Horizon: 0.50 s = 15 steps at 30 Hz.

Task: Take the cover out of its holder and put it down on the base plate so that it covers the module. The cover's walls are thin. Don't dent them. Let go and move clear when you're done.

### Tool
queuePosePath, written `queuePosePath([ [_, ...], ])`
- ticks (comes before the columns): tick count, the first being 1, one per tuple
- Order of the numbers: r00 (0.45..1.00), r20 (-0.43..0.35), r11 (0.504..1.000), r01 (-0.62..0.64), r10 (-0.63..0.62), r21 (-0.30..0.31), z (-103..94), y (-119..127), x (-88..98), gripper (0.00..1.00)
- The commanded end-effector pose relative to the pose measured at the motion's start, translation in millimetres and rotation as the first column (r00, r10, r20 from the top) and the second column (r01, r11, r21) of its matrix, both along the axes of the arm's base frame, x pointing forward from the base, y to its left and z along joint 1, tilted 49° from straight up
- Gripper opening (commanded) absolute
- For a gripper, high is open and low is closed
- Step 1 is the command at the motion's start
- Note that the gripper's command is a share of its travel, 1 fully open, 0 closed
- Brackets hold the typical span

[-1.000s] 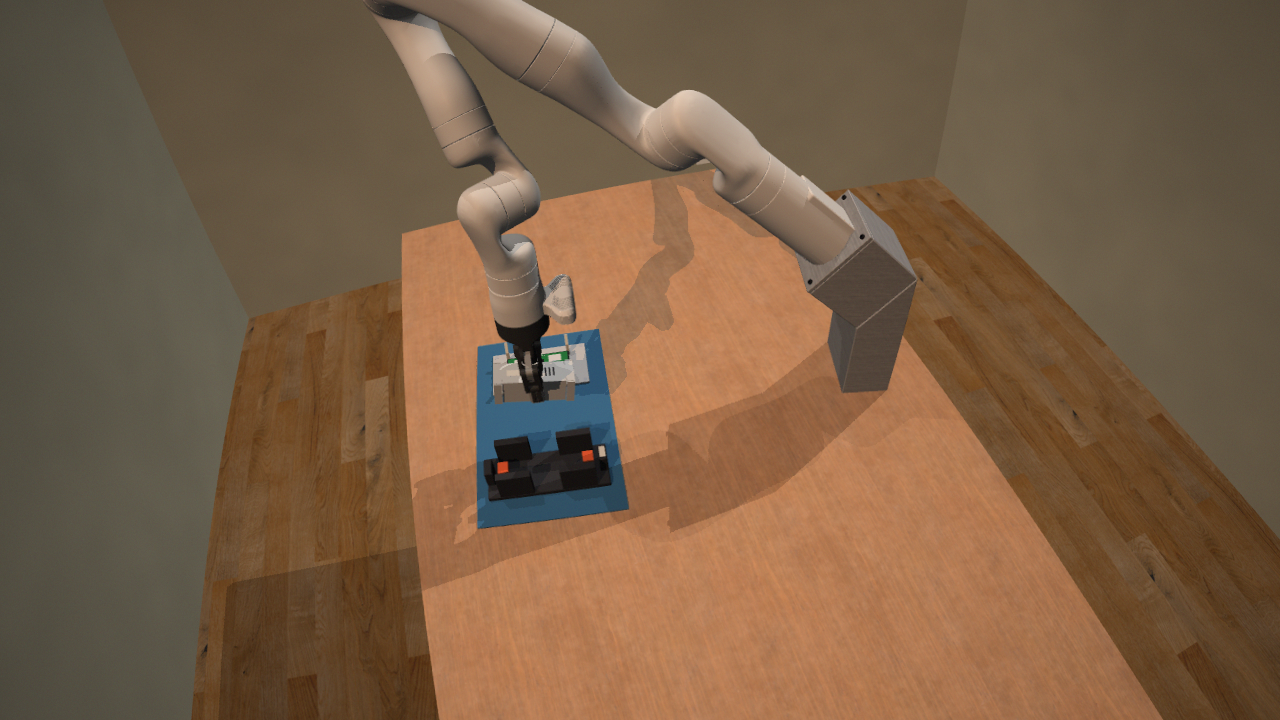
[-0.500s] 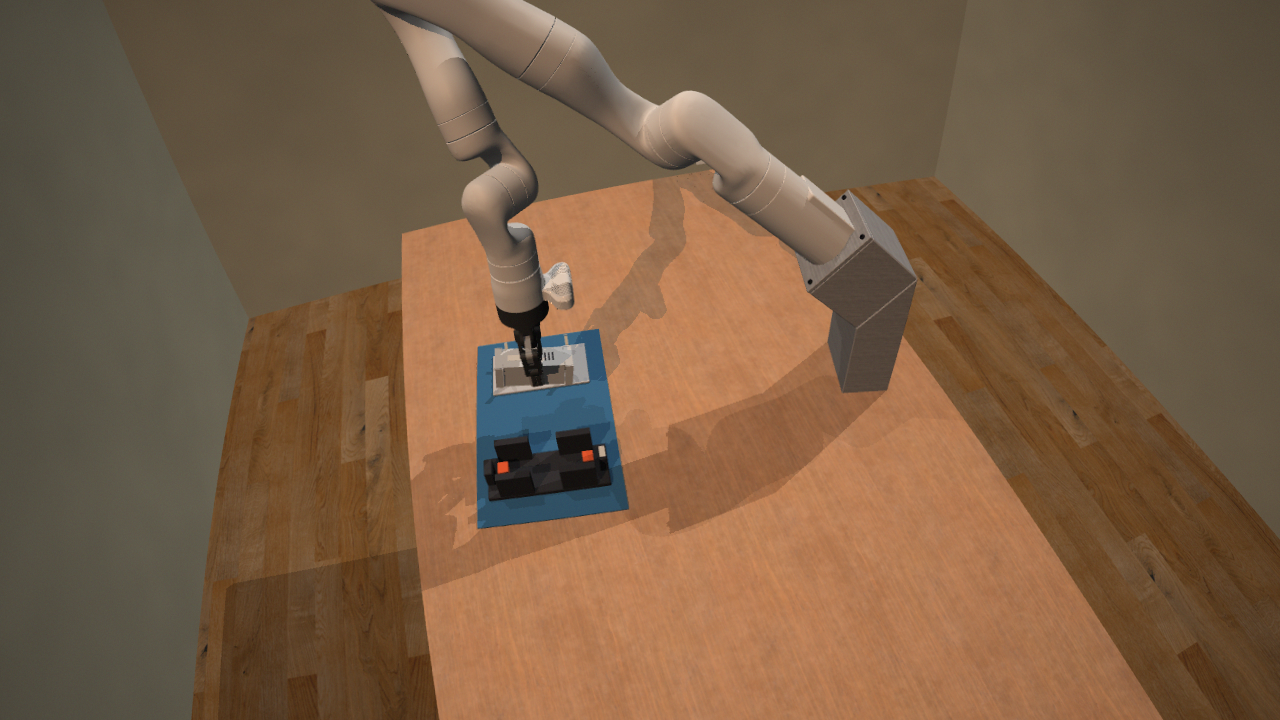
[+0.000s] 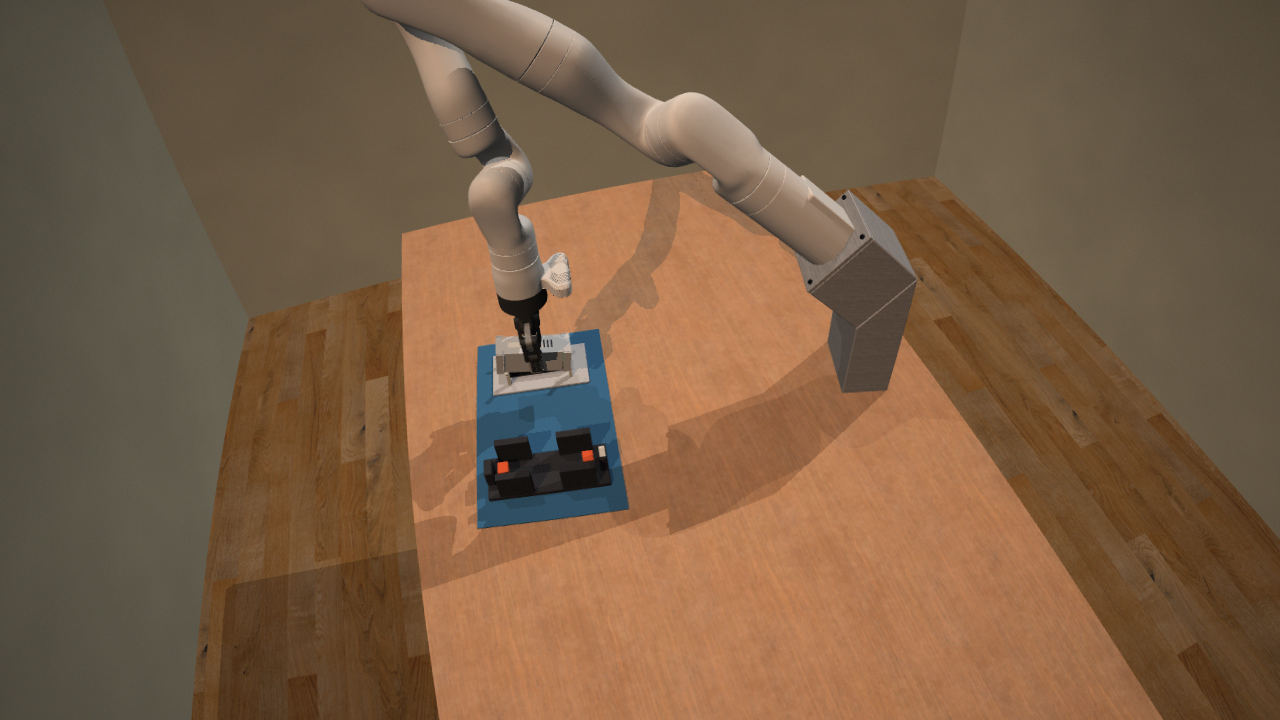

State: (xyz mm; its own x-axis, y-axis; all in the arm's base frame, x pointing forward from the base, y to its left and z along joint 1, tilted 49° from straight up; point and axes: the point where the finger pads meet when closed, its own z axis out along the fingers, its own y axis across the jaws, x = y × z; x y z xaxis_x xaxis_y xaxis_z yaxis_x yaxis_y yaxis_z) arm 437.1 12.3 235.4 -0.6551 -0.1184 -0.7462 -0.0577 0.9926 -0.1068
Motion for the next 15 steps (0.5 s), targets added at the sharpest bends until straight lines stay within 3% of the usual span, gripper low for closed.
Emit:
queuePosePath([
  [1, 1.0, 0.005, 1.0, 0.018, -0.018, 0.004, -1.4, -21.7, 3.7, 0.0],
  [7, 1.0, 0.006, 1.0, 0.024, -0.024, 0.005, -5.0, -56.7, 10.9, 0.0],
  [14, 1.0, 0.006, 1.0, 0.024, -0.024, 0.005, -5.0, -56.7, 10.9, 0.0],
  [15, 1.0, 0.007, 1.0, 0.013, -0.013, -0.003, -3.5, -45.6, 11.7, 0.0],
])
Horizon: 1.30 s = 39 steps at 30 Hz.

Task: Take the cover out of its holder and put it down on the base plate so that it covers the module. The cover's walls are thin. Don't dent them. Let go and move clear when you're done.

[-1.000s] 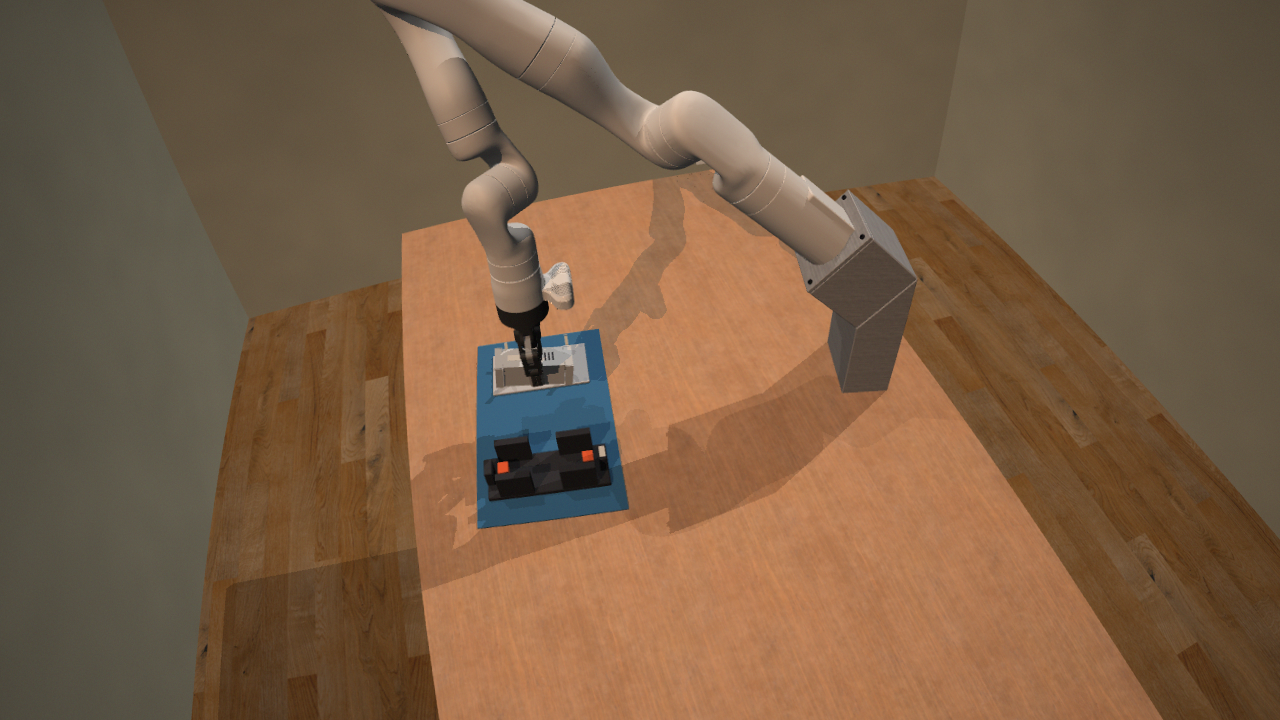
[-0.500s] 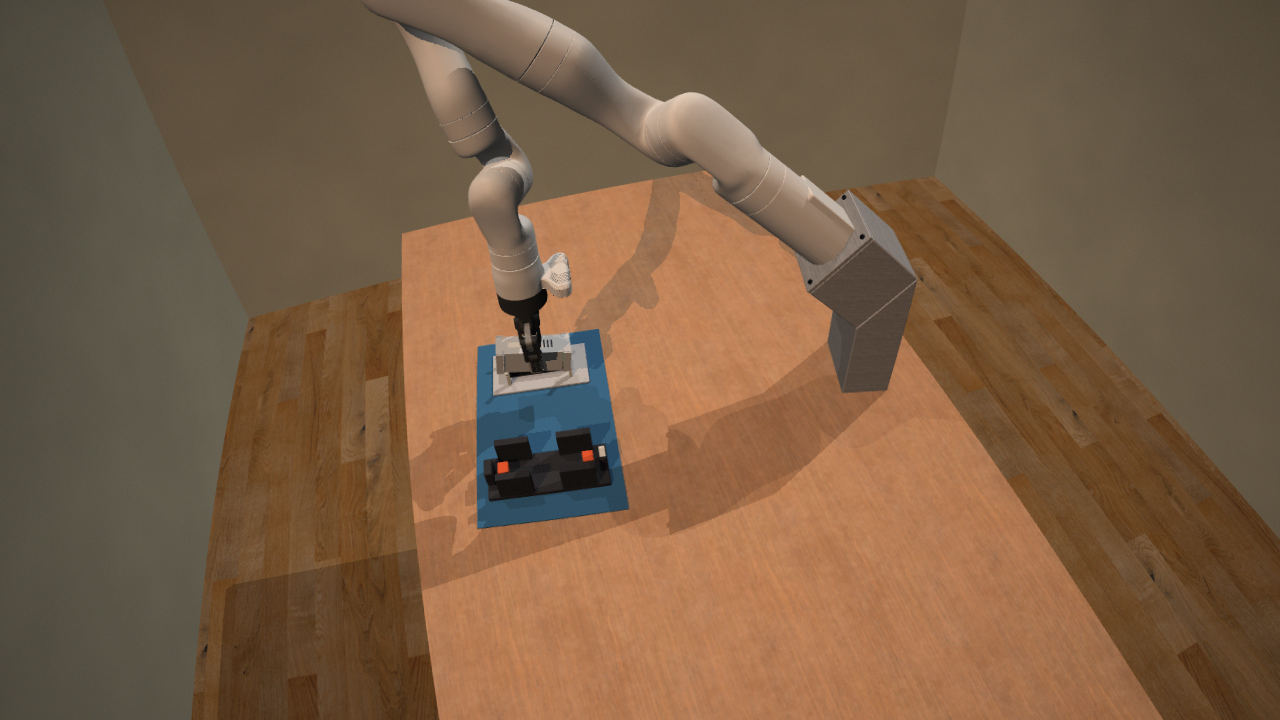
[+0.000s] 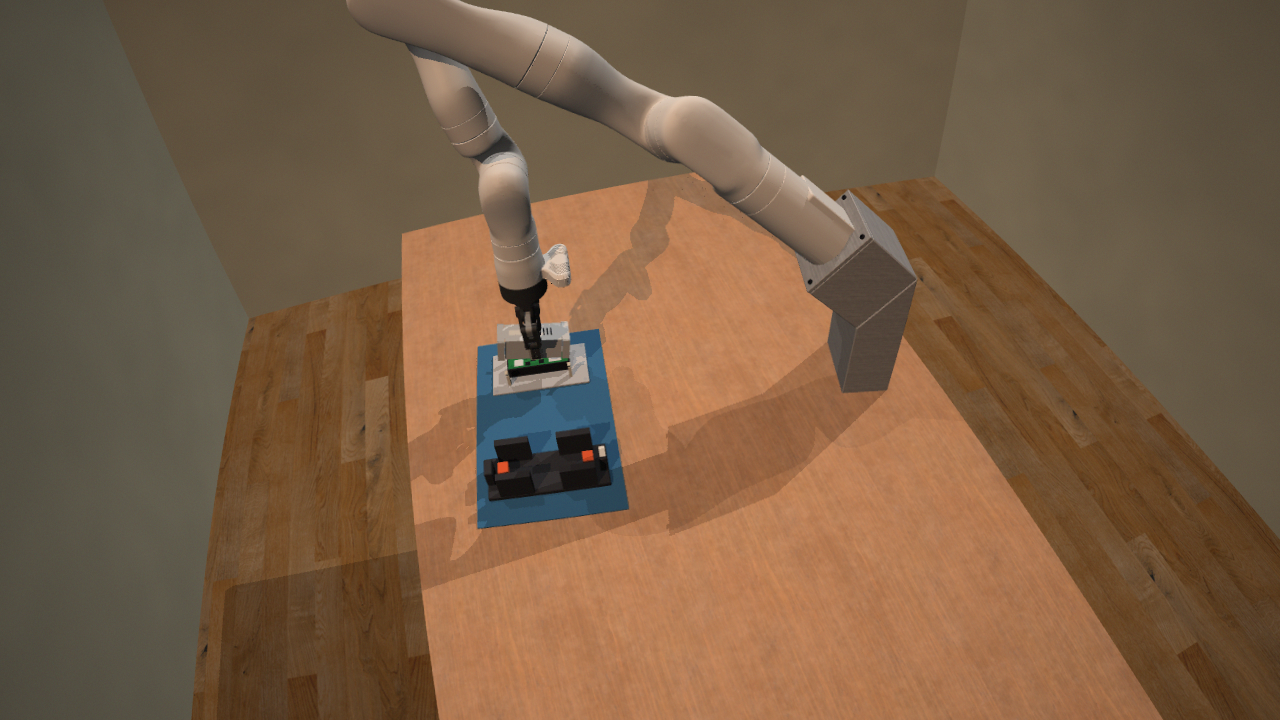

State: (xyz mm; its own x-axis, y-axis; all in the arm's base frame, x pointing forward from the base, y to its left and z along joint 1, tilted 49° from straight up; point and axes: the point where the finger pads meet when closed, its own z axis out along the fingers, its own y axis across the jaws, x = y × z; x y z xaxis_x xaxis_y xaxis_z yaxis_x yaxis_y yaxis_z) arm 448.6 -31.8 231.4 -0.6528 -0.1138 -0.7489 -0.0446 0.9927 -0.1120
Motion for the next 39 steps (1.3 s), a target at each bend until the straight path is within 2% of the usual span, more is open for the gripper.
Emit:
queuePosePath([
  [1, 1.0, 0.002, 1.0, 0.002, -0.002, 0.003, 0.1, -4.2, 0.2, 0.0],
  [9, 1.0, 0.002, 1.0, 0.012, -0.012, 0.01, -2.5, -25.8, 0.3, 0.0],
  [39, 1.0, 0.002, 1.0, 0.012, -0.012, 0.01, -1.9, -20.9, 0.2, 0.0],
])
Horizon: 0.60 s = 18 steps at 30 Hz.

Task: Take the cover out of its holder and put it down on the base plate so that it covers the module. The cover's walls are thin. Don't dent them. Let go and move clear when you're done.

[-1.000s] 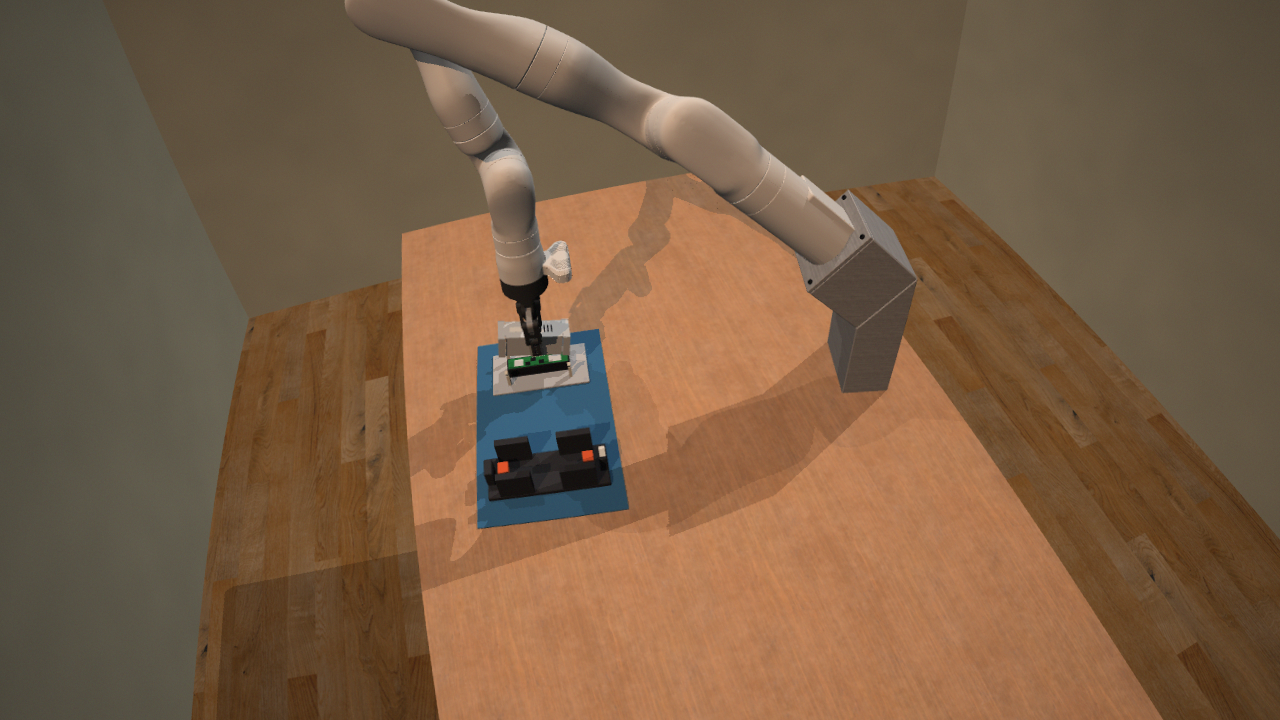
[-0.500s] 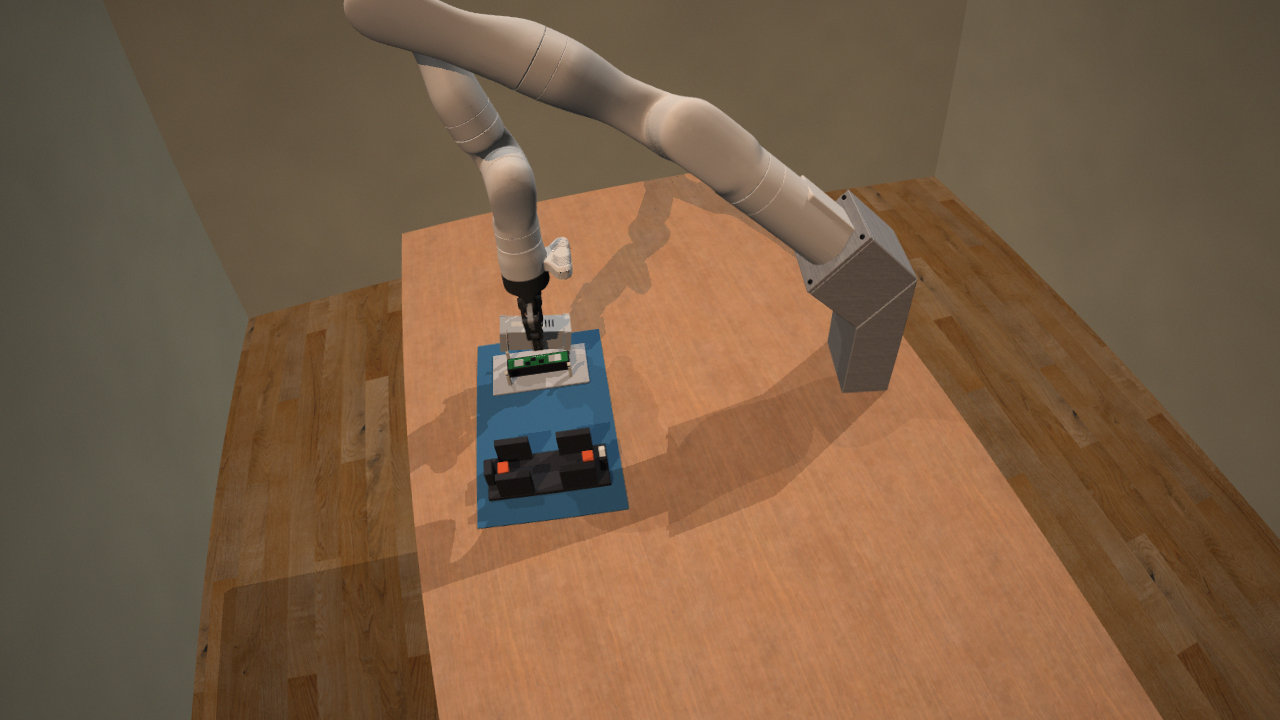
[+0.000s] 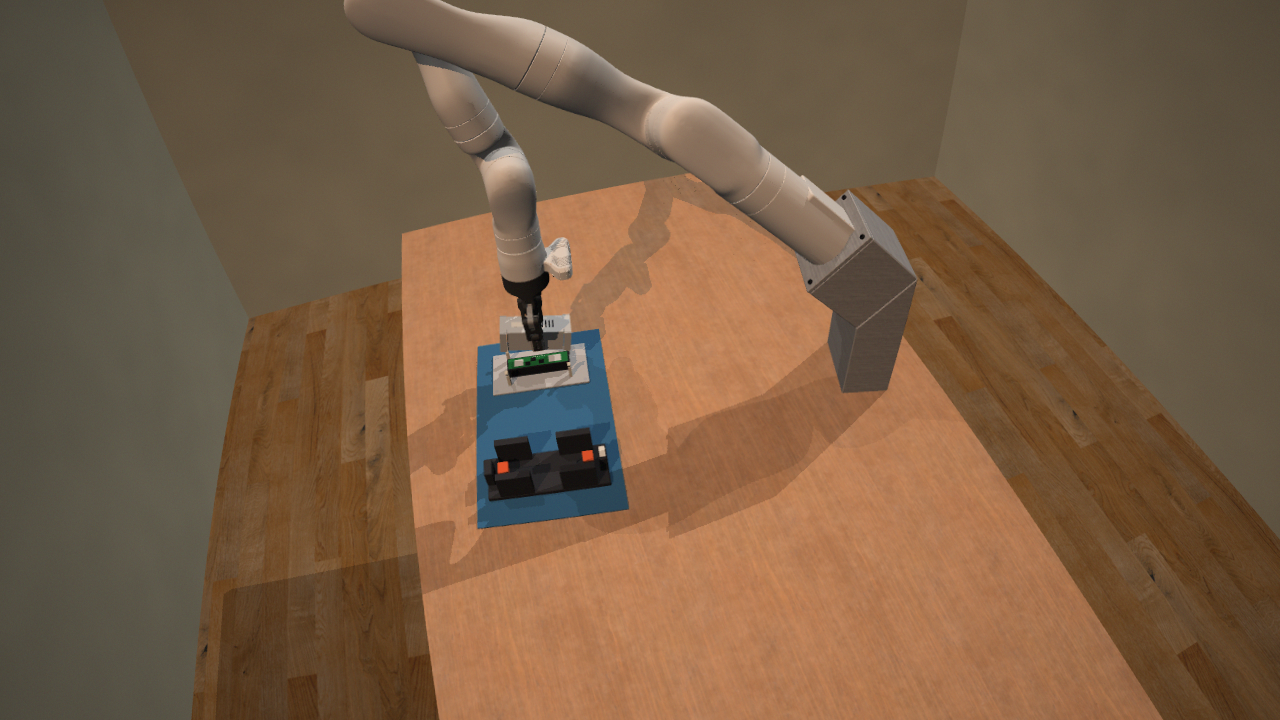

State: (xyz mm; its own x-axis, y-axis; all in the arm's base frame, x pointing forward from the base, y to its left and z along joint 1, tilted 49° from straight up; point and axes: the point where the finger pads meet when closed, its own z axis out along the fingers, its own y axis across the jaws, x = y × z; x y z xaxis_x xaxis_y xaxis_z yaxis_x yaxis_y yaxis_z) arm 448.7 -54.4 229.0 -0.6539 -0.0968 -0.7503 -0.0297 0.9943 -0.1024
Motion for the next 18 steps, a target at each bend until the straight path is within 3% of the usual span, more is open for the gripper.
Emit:
queuePosePath([
  [1, 1.0, 0.001, 1.0, -0.003, 0.003, 0.0, 0.6, 2.0, 0.1, 0.0],
  [18, 1.0, 0.001, 1.0, -0.003, 0.003, 0.0, 0.8, 3.9, 0.1, 0.0],
])
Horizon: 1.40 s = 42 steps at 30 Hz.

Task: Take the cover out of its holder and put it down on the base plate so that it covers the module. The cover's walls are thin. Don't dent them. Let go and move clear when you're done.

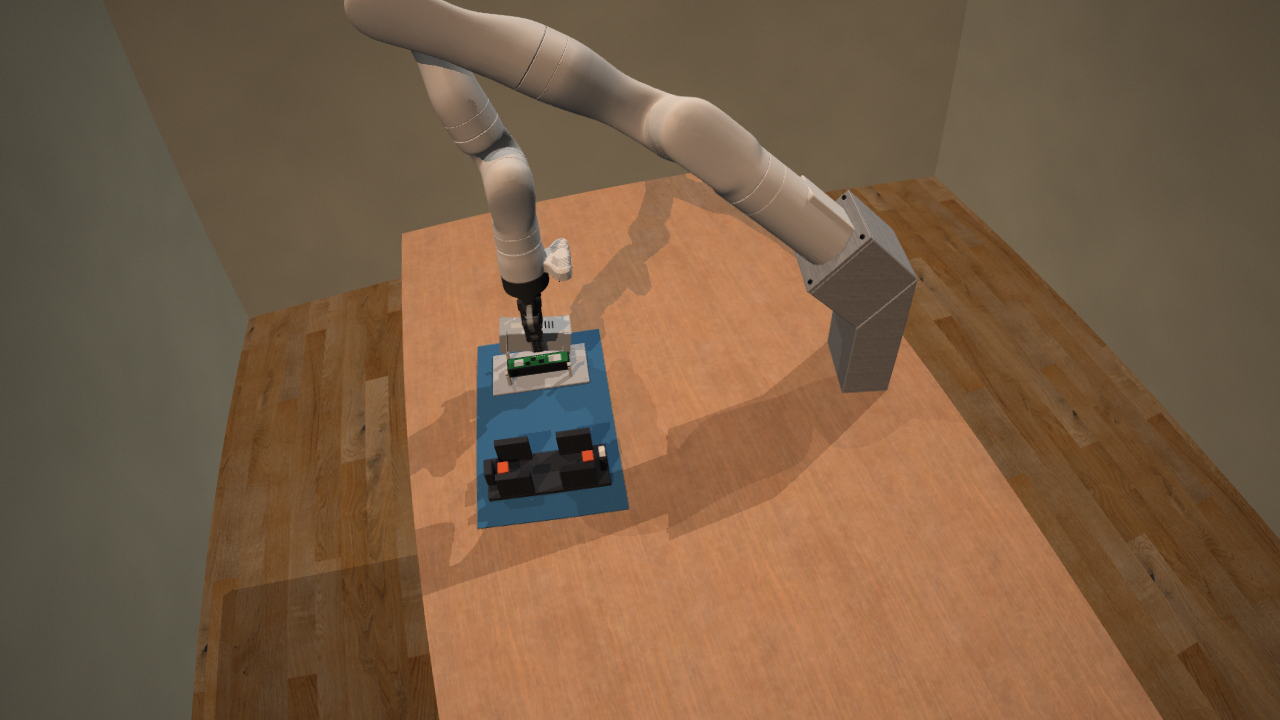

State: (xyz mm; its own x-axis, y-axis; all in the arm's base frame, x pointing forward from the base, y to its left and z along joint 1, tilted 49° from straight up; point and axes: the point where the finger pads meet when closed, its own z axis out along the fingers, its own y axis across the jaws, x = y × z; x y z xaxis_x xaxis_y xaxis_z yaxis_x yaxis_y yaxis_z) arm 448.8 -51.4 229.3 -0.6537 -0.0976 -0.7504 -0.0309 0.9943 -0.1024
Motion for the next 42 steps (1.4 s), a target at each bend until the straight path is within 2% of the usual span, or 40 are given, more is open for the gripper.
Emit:
queuePosePath([
  [1, 1.0, 0.001, 1.0, -0.002, 0.002, 0.0, 0.5, 1.1, 0.0, 0.0],
  [42, 1.0, 0.001, 1.0, -0.002, 0.002, 0.0, -14.5, 1.5, 16.9, 0.0],
])
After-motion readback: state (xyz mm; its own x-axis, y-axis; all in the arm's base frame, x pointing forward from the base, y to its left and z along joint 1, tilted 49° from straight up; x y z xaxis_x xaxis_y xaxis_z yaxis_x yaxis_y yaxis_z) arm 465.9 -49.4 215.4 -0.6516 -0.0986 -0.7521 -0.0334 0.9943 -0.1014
